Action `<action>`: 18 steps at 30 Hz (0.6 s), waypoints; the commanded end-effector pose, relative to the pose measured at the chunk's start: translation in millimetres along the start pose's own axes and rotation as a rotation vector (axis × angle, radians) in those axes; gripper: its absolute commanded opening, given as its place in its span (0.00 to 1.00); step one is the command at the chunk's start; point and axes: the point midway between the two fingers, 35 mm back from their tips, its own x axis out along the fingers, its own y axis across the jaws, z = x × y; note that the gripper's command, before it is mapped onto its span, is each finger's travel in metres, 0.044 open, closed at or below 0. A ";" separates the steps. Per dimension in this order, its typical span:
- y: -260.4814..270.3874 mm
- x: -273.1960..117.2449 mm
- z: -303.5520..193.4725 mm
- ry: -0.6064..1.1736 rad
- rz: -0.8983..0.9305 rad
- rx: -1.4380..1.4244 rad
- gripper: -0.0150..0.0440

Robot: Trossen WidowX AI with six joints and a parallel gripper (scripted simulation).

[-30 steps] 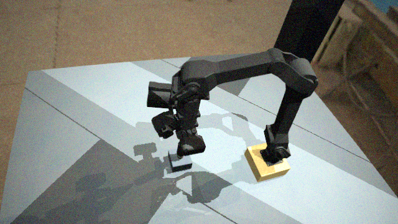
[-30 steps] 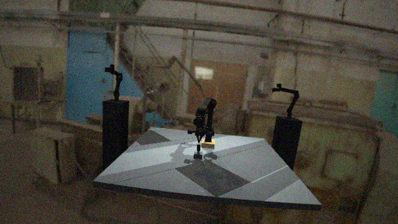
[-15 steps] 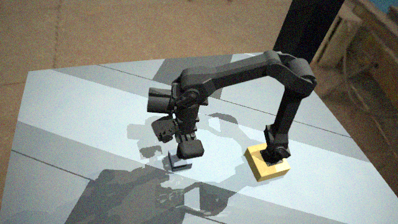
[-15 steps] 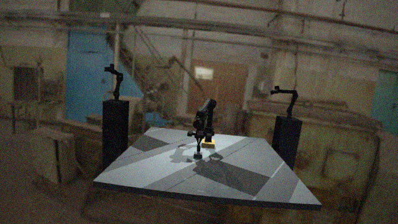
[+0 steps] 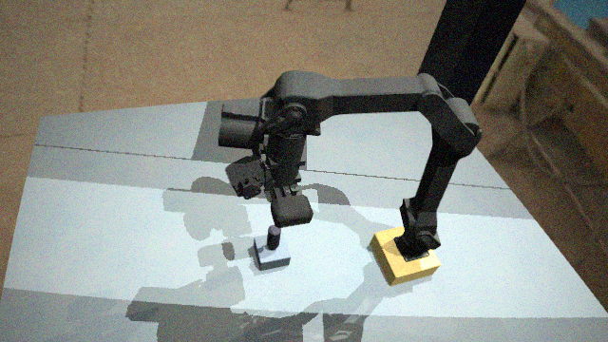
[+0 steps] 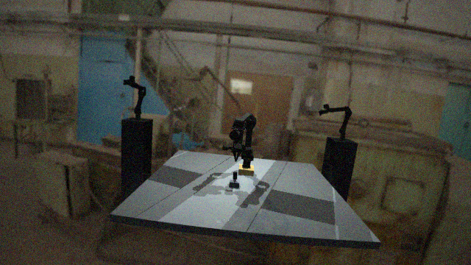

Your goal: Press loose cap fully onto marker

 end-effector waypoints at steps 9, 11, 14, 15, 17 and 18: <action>1.0 -17.3 -3.5 0.006 0.002 -0.003 0.48; 1.0 -17.3 -3.5 0.006 0.002 -0.003 0.57; 1.0 -17.3 -3.5 0.006 0.002 -0.003 0.70; 1.0 -17.3 -3.5 0.006 0.002 -0.003 0.74; 1.0 -17.3 -3.5 0.006 0.002 -0.003 0.83; 1.0 -17.3 -3.5 0.006 0.002 -0.003 0.88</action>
